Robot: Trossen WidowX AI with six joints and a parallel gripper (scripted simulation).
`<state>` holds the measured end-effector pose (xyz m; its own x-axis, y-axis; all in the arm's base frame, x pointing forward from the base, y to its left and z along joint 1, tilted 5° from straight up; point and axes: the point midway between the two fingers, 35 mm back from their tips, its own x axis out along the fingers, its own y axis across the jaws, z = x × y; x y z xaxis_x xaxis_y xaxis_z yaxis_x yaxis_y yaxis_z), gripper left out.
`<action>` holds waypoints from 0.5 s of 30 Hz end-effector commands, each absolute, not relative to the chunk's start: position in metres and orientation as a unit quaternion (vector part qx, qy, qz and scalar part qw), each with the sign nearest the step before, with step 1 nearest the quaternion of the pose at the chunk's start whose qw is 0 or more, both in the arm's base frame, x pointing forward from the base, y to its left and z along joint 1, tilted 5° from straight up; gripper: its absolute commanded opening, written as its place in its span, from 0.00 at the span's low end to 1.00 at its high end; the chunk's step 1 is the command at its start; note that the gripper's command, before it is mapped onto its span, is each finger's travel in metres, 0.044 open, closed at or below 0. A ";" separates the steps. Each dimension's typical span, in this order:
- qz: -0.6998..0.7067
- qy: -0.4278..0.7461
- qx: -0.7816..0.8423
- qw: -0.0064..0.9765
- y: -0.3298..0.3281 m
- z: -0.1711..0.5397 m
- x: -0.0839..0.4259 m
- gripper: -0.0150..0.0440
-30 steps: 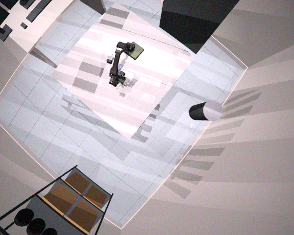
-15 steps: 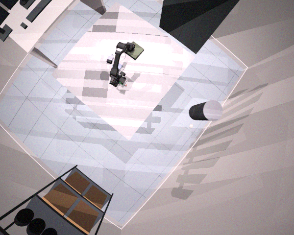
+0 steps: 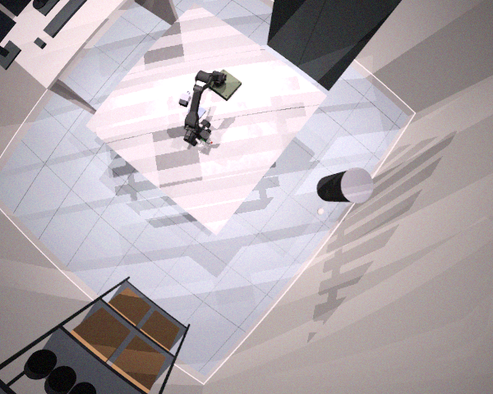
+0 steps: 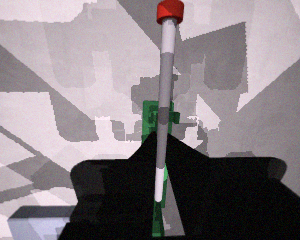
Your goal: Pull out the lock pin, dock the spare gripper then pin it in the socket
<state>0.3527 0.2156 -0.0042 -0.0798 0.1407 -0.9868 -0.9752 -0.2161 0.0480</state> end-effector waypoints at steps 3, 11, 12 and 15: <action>0.602 0.422 -0.495 0.463 0.215 0.005 0.353 0.25; 0.605 0.431 -0.491 0.455 0.212 0.016 0.348 0.25; 0.606 0.432 -0.490 0.454 0.212 0.017 0.348 0.25; 0.606 0.435 -0.489 0.452 0.211 0.021 0.346 0.25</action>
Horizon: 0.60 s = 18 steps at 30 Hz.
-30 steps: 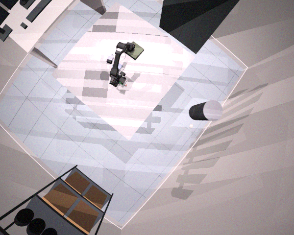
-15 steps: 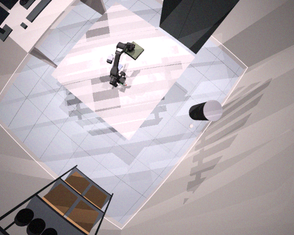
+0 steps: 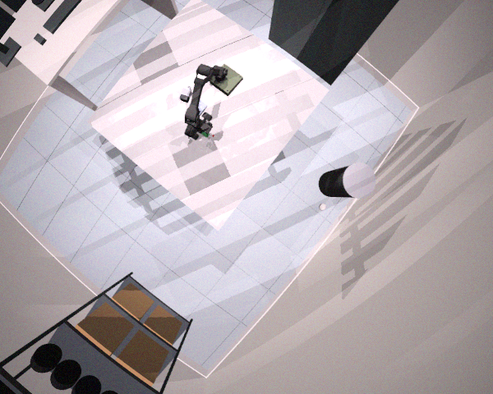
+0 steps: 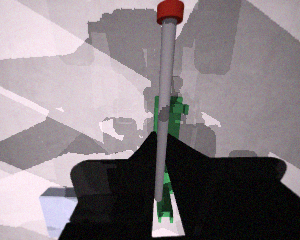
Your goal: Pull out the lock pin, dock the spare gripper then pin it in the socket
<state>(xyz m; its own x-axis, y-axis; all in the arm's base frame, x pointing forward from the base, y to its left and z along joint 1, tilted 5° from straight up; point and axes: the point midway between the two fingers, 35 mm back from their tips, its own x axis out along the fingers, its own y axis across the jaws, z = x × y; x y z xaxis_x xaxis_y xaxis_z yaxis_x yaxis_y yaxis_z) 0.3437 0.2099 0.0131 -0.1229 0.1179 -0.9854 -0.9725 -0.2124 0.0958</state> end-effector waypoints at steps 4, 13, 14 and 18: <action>0.608 0.439 -0.487 0.448 0.209 0.026 0.344 0.25; 0.609 0.444 -0.484 0.444 0.208 0.020 0.341 0.25; 0.609 0.445 -0.484 0.444 0.206 0.021 0.342 0.25; 0.608 0.446 -0.484 0.445 0.196 0.024 0.348 0.25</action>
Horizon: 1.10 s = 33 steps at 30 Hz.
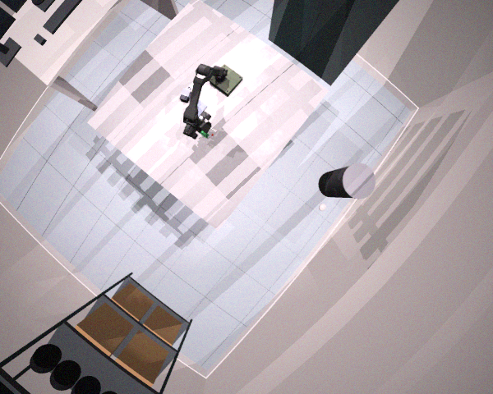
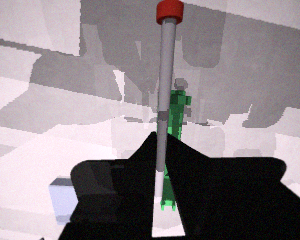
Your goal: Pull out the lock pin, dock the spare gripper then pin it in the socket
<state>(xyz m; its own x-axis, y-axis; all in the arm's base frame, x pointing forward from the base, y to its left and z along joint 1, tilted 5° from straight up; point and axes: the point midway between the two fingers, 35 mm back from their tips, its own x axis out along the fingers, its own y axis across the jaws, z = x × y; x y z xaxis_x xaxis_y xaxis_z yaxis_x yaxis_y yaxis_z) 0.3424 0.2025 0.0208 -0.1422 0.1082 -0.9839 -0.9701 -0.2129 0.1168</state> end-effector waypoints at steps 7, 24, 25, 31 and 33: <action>0.606 0.448 -0.484 0.445 0.176 0.030 0.359 0.25; 0.607 0.450 -0.481 0.444 0.157 0.023 0.366 0.25; 0.607 0.450 -0.481 0.444 0.157 0.022 0.366 0.25; 0.607 0.450 -0.481 0.444 0.157 0.013 0.366 0.25; 0.607 0.450 -0.481 0.445 0.157 0.010 0.366 0.25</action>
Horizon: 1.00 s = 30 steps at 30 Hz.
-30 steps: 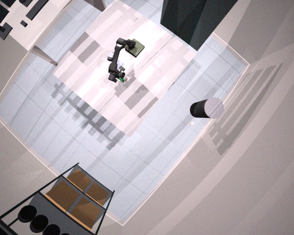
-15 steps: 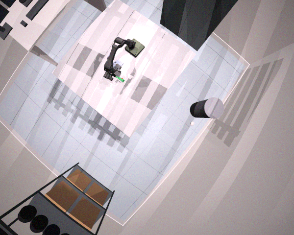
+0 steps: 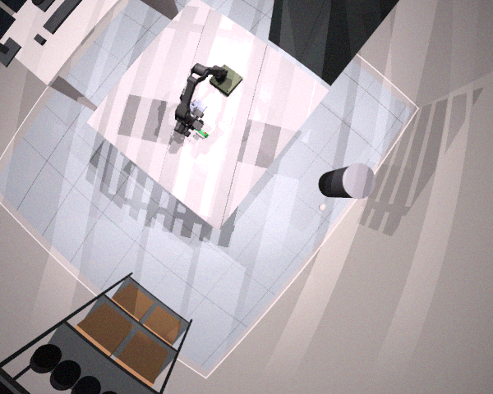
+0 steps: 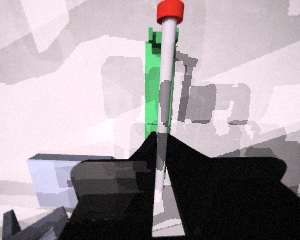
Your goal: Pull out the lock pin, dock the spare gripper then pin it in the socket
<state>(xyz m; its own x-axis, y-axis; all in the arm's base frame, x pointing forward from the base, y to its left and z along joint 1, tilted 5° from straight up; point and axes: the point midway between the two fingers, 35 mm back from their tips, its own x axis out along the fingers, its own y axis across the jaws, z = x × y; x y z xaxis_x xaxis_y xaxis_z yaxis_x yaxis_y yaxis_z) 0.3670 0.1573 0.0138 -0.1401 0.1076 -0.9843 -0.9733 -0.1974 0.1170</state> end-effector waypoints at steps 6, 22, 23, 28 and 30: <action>0.607 0.449 -0.481 0.445 0.157 0.001 0.365 0.25; 0.607 0.449 -0.481 0.445 0.157 -0.007 0.364 0.25; 0.607 0.449 -0.481 0.445 0.157 -0.007 0.364 0.25; 0.607 0.449 -0.481 0.445 0.157 -0.007 0.364 0.25; 0.607 0.449 -0.481 0.445 0.157 -0.007 0.364 0.25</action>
